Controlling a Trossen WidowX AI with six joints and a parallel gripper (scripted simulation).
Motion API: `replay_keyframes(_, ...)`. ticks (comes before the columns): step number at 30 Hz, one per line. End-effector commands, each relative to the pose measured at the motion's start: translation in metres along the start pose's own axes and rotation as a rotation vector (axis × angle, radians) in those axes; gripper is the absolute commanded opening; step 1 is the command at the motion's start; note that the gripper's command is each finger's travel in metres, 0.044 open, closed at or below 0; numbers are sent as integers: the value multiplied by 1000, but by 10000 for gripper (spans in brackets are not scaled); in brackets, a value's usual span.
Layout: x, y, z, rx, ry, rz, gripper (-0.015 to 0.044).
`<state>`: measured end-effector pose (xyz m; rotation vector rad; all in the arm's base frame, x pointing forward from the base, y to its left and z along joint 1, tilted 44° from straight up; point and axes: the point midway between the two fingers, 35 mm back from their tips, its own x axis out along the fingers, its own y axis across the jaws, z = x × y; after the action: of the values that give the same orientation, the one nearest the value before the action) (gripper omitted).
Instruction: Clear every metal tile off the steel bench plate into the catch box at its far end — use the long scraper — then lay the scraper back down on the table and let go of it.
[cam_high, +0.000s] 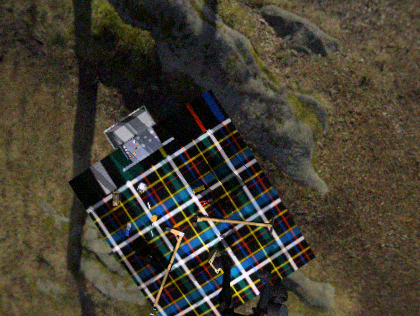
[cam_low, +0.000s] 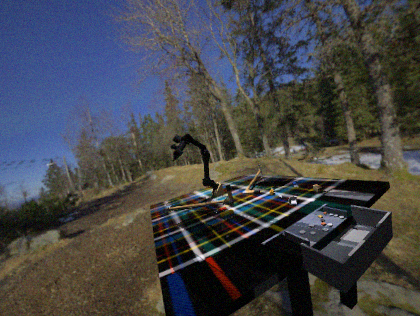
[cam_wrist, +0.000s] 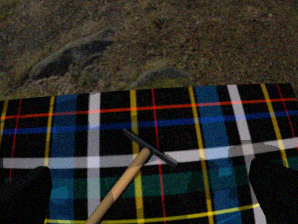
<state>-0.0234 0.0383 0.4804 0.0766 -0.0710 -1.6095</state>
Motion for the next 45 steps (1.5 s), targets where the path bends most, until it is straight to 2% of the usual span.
replay_keyframes(1,10,-1,5,-13,5,34,440)
replay_keyframes(23,53,4,34,-51,-19,265,440)
replay_keyframes(45,91,32,56,-76,-47,494,440)
